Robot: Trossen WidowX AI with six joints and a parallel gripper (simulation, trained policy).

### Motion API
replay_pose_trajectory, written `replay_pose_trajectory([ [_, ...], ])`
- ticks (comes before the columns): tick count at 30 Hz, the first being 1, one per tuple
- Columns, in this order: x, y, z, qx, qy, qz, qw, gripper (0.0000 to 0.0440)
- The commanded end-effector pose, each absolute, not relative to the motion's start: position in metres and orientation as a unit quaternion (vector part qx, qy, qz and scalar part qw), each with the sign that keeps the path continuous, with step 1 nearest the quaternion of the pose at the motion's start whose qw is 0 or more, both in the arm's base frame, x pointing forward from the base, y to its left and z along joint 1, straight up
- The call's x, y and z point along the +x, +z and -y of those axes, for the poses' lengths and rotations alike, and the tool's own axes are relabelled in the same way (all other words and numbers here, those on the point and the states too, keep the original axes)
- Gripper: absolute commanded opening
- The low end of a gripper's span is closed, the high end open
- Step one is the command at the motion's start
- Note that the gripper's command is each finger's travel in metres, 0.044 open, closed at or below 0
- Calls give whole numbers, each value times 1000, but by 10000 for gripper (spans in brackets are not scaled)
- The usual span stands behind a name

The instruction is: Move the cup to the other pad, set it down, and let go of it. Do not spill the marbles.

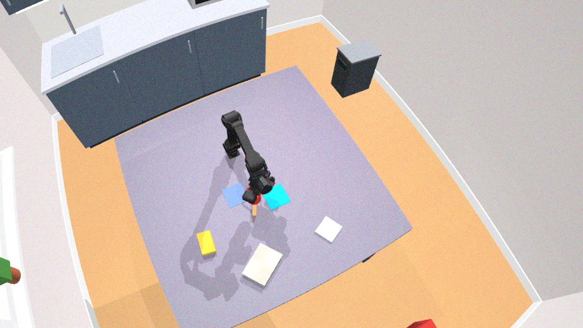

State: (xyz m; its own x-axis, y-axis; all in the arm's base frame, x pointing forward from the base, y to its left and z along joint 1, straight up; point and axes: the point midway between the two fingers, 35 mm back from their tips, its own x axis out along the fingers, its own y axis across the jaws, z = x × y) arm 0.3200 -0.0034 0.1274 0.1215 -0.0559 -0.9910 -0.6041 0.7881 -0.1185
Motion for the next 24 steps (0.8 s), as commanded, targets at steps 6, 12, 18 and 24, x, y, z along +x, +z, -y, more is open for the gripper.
replay_pose_trajectory([
  [6,338,125,-29,-273,209,-608,715,0],
  [12,344,118,-52,-279,219,-598,719,0],
  [18,347,110,-76,-283,229,-590,720,0],
  [24,346,99,-99,-285,238,-586,720,0],
])
